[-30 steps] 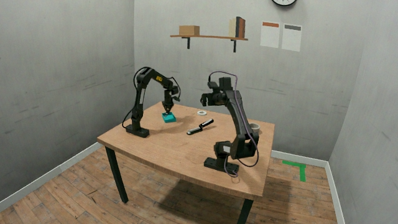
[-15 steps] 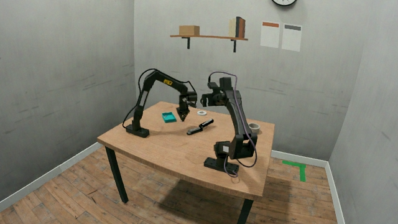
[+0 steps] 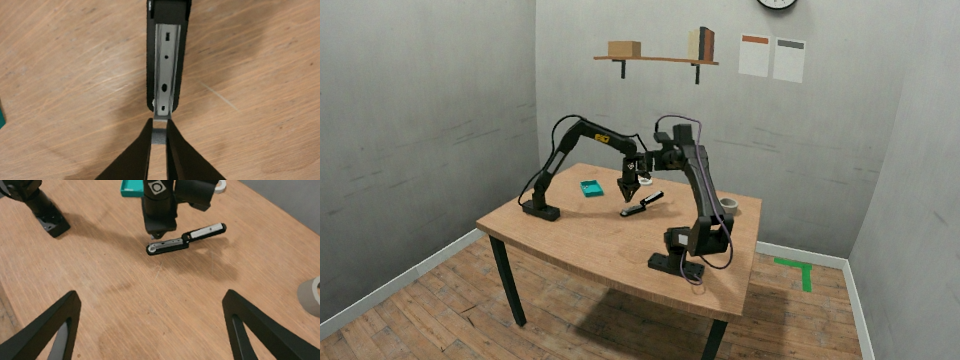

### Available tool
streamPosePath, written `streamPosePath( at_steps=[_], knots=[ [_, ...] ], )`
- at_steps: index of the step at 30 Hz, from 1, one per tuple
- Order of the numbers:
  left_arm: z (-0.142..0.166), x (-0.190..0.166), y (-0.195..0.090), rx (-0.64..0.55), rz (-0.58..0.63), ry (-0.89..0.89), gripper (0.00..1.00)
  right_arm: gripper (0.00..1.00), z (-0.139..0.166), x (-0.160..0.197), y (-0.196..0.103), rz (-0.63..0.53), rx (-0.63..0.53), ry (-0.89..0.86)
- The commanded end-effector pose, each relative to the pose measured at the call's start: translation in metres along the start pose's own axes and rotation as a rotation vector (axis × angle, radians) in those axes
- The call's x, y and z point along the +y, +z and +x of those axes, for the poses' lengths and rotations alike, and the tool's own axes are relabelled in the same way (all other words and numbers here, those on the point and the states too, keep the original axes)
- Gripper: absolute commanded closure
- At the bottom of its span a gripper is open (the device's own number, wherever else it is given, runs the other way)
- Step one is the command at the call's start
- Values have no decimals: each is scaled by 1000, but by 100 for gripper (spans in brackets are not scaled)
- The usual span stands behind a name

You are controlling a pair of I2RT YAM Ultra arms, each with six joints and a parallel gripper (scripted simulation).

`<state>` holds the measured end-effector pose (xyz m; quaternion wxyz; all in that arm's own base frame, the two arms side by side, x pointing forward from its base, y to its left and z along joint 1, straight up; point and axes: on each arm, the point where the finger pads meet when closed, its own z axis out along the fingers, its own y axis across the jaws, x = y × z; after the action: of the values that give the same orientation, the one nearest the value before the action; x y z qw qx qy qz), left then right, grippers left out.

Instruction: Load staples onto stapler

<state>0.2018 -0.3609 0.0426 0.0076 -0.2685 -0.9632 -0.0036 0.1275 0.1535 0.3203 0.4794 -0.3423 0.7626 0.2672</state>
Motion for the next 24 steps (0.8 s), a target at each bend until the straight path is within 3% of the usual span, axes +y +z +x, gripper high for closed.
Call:
streamPosePath(
  at_steps=[1, 13, 19, 24],
  knots=[
    [-7, -6, -7, -22, -6, 0, 94, 0, -6, 3, -13, 0, -29, -12],
    [-2, -2, 13, -2, -17, -4, 94, 0, -1, 1, -8, 2, -9, -1],
    [-20, -11, 9, -63, 17, -13, 94, 0, -1, 1, -8, 2, -9, -1],
    [-5, -2, 25, -4, -18, -12, 94, 0, -1, 1, -8, 2, -9, -1]
  ],
)
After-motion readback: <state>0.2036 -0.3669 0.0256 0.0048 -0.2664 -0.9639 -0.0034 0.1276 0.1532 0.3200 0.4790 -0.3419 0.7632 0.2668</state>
